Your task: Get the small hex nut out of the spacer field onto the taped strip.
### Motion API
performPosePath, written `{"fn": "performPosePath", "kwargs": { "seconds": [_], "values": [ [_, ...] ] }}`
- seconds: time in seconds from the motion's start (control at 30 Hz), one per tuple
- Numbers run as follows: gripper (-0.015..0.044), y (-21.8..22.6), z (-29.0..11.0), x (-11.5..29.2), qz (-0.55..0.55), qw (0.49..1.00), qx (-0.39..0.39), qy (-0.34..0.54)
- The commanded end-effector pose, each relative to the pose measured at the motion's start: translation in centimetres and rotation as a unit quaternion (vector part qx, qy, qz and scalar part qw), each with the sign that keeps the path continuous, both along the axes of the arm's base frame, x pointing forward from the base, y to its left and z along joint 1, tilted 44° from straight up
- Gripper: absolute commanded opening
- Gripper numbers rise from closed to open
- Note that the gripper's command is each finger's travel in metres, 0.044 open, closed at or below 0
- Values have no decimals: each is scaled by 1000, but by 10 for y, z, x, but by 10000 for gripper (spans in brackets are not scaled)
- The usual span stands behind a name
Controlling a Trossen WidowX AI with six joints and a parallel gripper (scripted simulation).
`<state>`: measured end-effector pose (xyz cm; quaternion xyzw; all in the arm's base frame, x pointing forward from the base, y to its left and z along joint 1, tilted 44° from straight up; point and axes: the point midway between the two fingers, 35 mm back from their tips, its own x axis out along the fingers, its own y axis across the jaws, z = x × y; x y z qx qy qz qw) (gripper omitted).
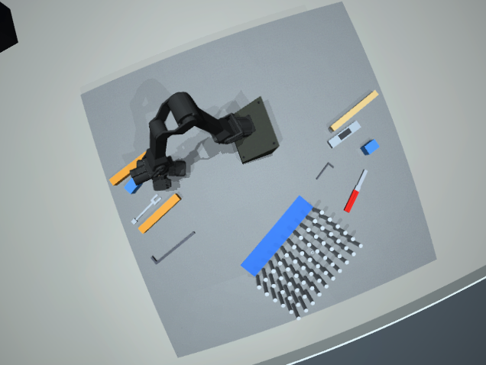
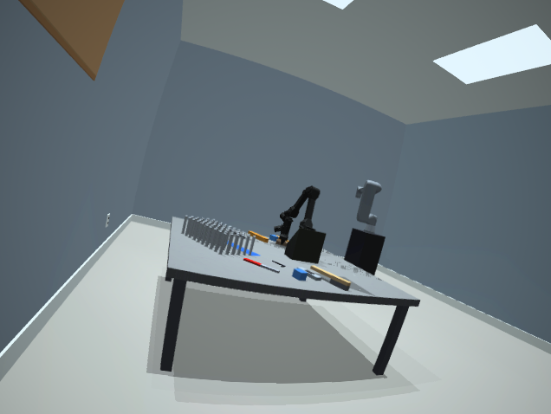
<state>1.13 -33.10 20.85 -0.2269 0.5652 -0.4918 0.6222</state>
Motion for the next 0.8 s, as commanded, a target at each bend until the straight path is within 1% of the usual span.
{"fn": "performPosePath", "kwargs": {
  "seconds": [0.0, 0.37, 0.53, 0.77],
  "values": [
    [157, 0, 0, 0, 0, 1000, 1, 0],
    [440, 2, 2, 0, 0, 1000, 1, 0],
    [440, 47, 49, 2, -1, 1000, -2, -1],
    [440, 49, 51, 2, -1, 1000, -2, -1]
  ]
}}
